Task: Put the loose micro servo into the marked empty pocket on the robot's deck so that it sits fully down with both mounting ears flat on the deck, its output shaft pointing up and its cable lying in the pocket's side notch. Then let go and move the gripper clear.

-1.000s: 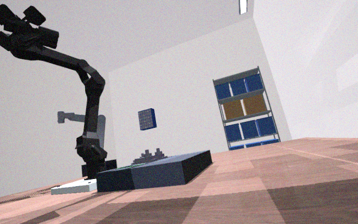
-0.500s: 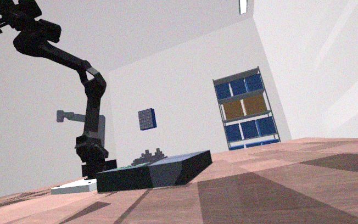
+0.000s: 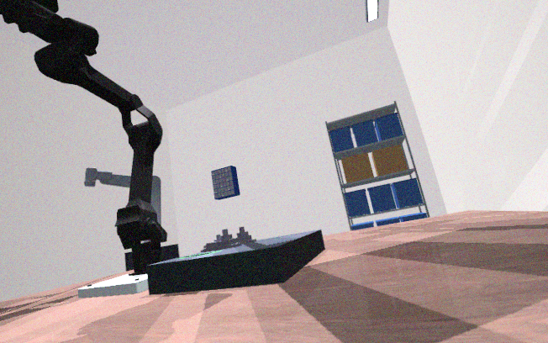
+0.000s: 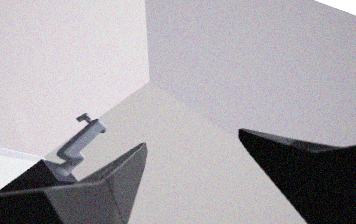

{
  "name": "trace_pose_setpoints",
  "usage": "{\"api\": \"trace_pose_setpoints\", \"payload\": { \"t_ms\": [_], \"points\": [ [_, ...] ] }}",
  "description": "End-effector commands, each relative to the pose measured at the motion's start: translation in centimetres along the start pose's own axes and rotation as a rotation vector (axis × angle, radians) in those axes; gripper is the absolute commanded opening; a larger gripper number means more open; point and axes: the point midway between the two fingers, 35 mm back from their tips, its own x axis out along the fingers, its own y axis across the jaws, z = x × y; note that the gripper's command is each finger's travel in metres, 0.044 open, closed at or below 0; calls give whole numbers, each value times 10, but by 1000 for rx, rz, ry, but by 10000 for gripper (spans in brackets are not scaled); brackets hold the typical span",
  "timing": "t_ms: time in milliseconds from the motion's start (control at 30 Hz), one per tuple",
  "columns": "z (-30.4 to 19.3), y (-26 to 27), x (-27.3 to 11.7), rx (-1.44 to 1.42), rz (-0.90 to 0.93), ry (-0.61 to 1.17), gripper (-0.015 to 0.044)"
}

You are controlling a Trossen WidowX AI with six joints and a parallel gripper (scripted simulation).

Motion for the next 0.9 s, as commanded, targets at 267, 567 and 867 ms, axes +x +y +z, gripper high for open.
{"api": "trace_pose_setpoints", "payload": {
  "t_ms": [267, 567, 867],
  "points": [
    [63, 16, -45, 222, 180, -246, 440],
    [100, 25, -83, 367, 321, -386, 440],
    [136, 26, -137, 526, 499, -552, 440]
  ]
}}
